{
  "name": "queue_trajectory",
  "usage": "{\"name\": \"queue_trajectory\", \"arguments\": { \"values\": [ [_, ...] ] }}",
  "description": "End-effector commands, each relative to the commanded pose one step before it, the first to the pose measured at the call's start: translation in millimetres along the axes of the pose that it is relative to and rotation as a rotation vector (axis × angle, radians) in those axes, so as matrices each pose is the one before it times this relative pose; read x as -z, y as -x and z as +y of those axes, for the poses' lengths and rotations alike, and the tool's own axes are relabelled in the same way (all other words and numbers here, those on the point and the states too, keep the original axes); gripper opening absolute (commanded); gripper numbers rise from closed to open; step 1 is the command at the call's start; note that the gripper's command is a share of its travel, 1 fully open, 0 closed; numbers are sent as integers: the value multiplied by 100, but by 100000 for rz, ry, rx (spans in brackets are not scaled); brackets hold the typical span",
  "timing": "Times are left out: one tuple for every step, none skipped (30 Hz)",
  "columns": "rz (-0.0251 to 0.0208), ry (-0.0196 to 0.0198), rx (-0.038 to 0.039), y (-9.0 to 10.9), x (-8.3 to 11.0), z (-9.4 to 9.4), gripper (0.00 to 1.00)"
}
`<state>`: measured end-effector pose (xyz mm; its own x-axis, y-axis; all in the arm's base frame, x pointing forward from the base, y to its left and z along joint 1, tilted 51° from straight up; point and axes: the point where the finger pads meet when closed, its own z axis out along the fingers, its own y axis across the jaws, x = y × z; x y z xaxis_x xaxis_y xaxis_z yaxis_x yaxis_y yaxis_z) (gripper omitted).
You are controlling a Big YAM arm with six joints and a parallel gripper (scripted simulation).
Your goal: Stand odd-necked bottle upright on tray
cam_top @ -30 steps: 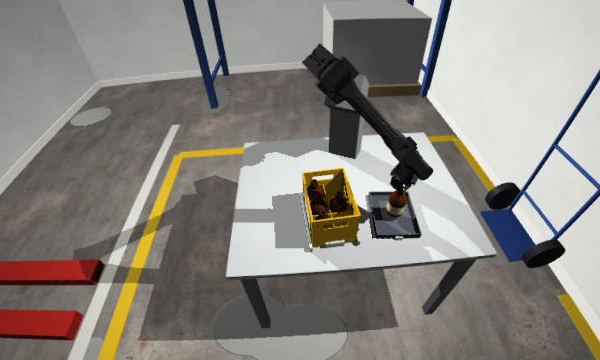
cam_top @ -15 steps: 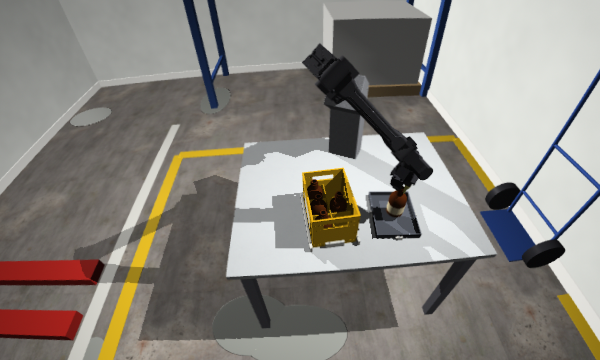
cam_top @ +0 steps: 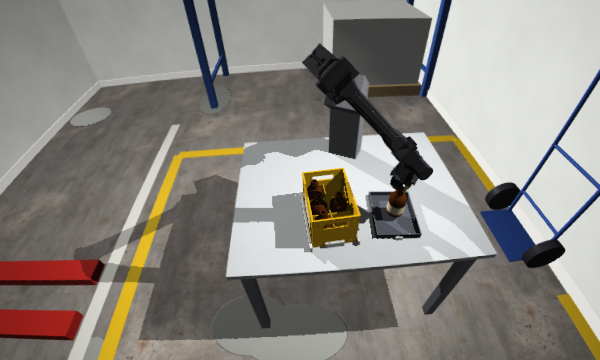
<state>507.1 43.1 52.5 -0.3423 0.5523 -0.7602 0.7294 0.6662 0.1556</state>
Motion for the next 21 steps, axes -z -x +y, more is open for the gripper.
{"name": "queue_trajectory", "arguments": {
  "values": [
    [-22,-330,256,81,-347,-295,0],
    [0,0,0,0,0,0,0],
    [0,0,0,0,0,0,0],
    [0,0,0,0,0,0,0],
    [0,0,0,0,0,0,0],
    [0,0,0,0,0,0,0],
    [0,0,0,0,0,0,0],
    [0,0,0,0,0,0,0],
    [0,-2,0,0,-2,-1,0],
    [-1,-5,0,0,-6,-2,0],
    [-1,-10,-4,-1,-11,-4,0],
    [-2,-16,-8,-1,-17,-6,0],
    [-3,-23,-13,-2,-25,-8,0],
    [-4,-29,-18,-3,-33,-11,0],
    [-2,-21,-13,-10,-37,-7,0],
    [0,0,0,0,0,0,0],
    [0,0,0,0,0,0,0],
    [213,-57,375,-145,36,13,0],
    [9,-46,39,-19,-55,-15,0],
    [-36,-24,-77,17,-59,-15,0],
    [-80,19,-181,58,-45,-8,0]
  ]
}}
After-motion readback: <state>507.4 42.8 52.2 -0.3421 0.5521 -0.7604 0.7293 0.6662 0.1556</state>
